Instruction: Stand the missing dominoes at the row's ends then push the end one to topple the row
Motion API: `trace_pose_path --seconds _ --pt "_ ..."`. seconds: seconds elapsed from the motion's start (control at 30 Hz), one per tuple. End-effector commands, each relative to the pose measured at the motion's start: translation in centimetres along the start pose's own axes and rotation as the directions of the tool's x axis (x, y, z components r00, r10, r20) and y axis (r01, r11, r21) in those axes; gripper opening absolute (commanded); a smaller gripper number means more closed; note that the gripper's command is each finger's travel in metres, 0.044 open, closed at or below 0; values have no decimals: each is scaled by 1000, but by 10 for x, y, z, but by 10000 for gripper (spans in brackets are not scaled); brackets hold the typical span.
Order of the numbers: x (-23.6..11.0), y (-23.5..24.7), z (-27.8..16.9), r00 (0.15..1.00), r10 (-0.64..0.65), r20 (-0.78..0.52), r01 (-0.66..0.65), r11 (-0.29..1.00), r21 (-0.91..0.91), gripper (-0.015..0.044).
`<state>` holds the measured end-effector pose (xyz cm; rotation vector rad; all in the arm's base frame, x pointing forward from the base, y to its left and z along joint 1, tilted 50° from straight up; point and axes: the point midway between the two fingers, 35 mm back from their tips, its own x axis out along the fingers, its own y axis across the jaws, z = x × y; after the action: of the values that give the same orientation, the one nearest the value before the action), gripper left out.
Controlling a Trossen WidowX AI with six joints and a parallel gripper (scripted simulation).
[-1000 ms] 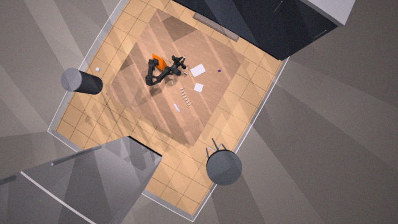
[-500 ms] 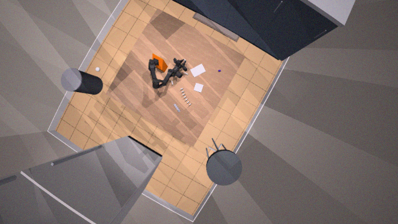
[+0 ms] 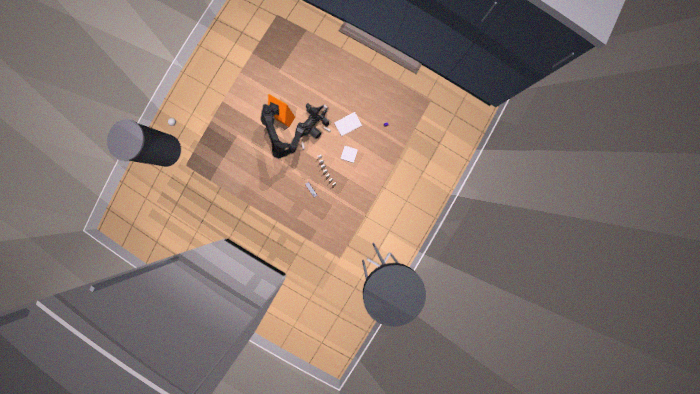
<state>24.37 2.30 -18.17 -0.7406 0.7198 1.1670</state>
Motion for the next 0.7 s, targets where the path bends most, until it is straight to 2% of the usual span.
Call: trace_pose_path --seconds 0.0,0.43,0.53,0.67 --pt "1 2 0 1000 5 5 -5 1000 -2 107" --pt "1 2 0 1000 5 5 -5 1000 -2 440" --pt "1 2 2 1000 5 5 -5 1000 -2 440" --pt "-3 0 41 1000 2 1 -2 1000 1 440"
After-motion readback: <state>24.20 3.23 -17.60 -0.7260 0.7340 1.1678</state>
